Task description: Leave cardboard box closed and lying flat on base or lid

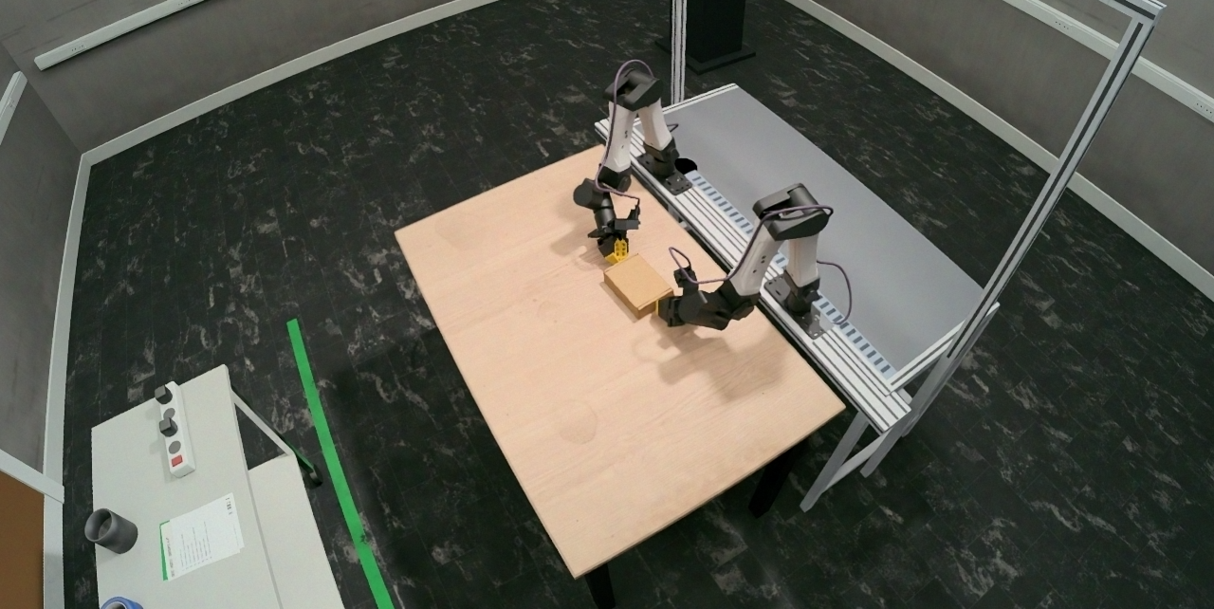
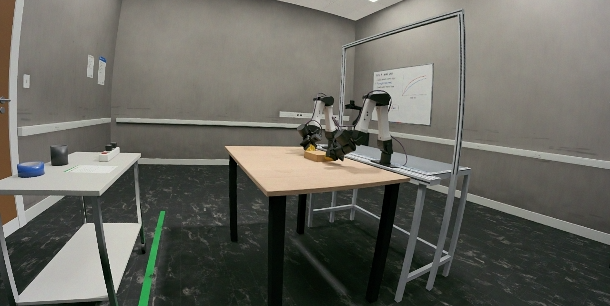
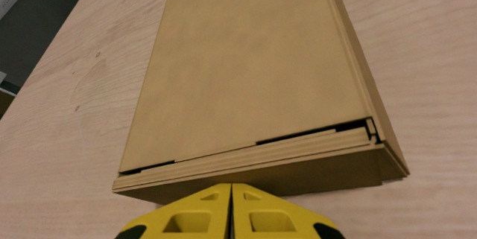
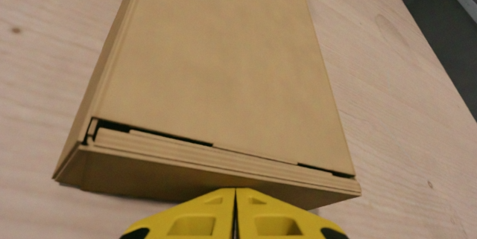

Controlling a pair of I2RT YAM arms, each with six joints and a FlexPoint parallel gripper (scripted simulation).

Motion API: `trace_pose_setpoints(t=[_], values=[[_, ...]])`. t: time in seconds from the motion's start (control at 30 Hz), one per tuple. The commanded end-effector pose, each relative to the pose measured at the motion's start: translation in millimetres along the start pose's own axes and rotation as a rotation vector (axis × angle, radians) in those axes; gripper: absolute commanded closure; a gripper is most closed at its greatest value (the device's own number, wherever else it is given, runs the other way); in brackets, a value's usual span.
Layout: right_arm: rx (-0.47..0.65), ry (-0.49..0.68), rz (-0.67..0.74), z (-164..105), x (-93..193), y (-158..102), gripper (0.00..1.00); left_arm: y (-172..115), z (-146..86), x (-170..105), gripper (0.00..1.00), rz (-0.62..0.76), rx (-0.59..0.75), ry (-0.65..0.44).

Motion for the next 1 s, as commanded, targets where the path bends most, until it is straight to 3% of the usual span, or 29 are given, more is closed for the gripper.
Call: trace_pose_setpoints(t=[0.0,0.97], values=[[-0.034,0.035,0.001,5.9,12.5,3.4,1.00,6.8,6.7,-6.7,1.00,0.018,-0.042,-0.023],[-0.022,0.045,0.021,1.4,17.3,-5.7,1.00,-0.9,2.3,-13.5,1.00,-0.010,-0.033,-0.035]])
Point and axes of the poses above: on each arm, the point where the finger pads meet when closed, its own z axis out along the fingers, its own x axis across the jaws, y = z × x, the point moved 1 cm from there along -z, back along the fingers, and after that the axes turned 5 degrees about z, right-handed, at the moved point
